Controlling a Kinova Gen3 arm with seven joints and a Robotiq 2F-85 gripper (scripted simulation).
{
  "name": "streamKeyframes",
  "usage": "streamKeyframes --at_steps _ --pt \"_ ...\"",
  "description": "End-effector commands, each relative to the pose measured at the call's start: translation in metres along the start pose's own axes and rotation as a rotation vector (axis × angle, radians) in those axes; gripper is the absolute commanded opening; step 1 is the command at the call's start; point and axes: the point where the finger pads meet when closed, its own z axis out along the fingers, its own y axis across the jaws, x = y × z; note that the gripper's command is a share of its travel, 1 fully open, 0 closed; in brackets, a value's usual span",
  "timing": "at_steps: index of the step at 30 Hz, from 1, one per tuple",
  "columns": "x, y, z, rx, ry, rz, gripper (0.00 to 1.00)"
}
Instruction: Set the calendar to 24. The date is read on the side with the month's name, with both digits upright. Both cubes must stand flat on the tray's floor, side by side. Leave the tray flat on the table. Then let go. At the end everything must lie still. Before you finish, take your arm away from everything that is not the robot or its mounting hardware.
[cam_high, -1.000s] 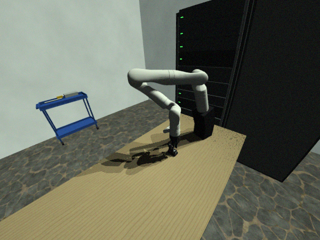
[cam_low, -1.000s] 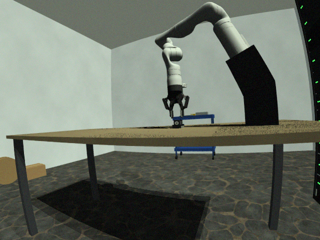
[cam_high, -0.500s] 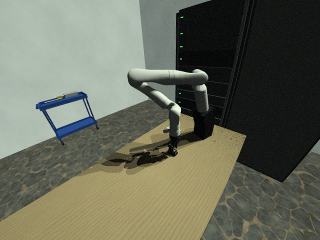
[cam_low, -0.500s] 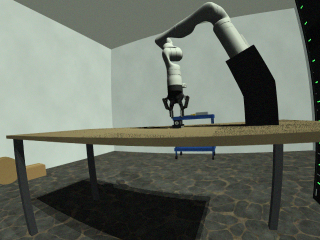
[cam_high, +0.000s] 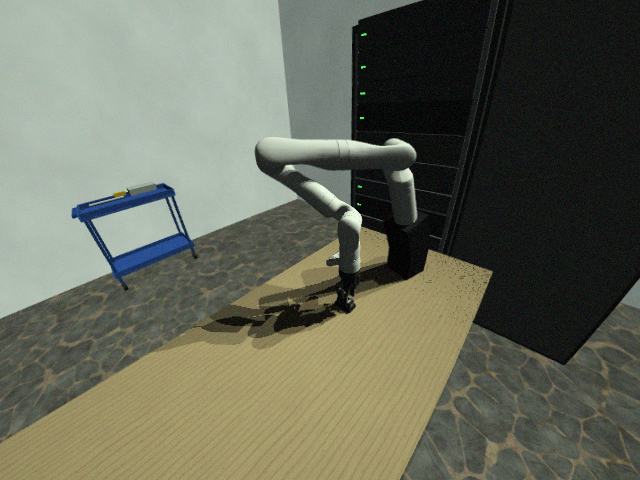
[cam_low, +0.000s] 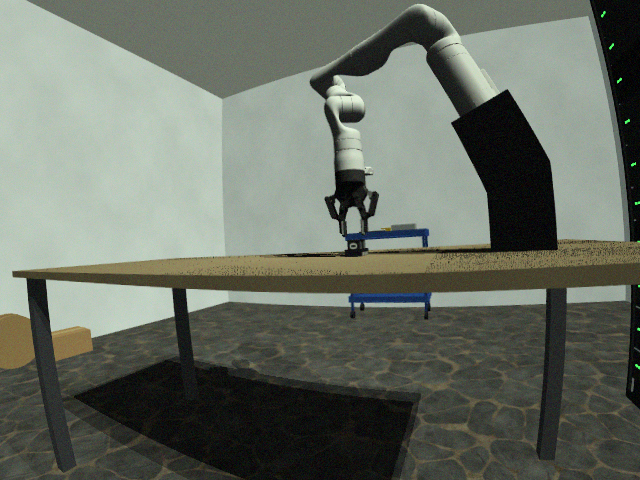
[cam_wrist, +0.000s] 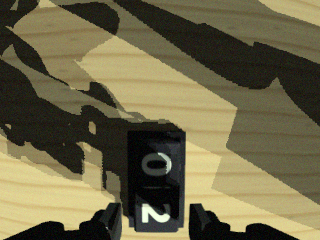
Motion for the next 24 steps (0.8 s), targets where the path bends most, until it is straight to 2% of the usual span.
streamKeyframes --at_steps 1,9,24 --pt "0.001 0.001 0.0 0.0 0.004 -0.006 0.46" --pt "0.001 -0.001 0.002 0.004 0.005 -0.006 0.46" --pt "0.001 -0.003 0.021 0.007 0.005 -0.007 0.46"
